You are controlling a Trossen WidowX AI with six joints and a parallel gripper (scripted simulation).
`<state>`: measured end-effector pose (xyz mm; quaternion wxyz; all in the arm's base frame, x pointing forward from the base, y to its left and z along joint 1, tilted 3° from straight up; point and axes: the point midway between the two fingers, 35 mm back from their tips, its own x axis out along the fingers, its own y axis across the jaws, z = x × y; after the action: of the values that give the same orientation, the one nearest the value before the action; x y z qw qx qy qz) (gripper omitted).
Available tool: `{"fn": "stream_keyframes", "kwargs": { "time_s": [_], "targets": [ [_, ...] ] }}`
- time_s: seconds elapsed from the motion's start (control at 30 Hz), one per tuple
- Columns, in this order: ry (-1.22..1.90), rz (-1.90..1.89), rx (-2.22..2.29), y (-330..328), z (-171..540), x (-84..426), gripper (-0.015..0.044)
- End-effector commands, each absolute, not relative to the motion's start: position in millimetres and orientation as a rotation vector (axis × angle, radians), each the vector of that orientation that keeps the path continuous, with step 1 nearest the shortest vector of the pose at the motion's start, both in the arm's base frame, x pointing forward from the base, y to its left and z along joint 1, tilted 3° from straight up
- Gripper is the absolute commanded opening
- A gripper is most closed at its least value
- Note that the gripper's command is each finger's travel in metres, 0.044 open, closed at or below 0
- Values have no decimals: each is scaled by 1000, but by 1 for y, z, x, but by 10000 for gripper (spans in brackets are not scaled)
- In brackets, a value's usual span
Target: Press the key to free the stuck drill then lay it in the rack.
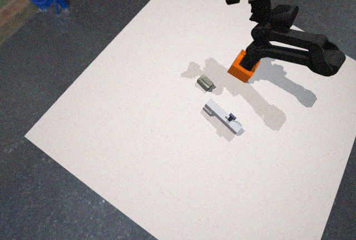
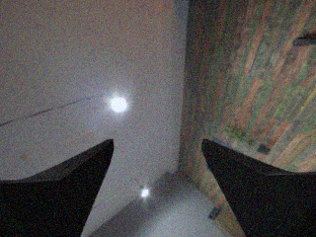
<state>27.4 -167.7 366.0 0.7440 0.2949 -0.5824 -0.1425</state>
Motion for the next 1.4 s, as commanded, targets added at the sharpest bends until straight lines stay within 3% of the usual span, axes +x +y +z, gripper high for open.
{"fn": "stream_keyframes", "kwargs": {
  "time_s": [0.0, 0.27, 0.47, 0.67, 0.87, 1.13, 1.37],
  "targets": [
    [-1276, -312, 646, -168, 366, 27, 374],
    [-1274, -316, 653, -170, 366, 28, 164],
    [-1150, -445, 882, -229, 352, 65, 6],
    [-851, -579, 1092, -269, 318, 139, 0],
    [-466, -654, 1191, -268, 274, 217, 0],
    [54, -656, 1161, -218, 219, 297, 0],
    [543, -578, 1004, -142, 171, 338, 0]
  ]
}}
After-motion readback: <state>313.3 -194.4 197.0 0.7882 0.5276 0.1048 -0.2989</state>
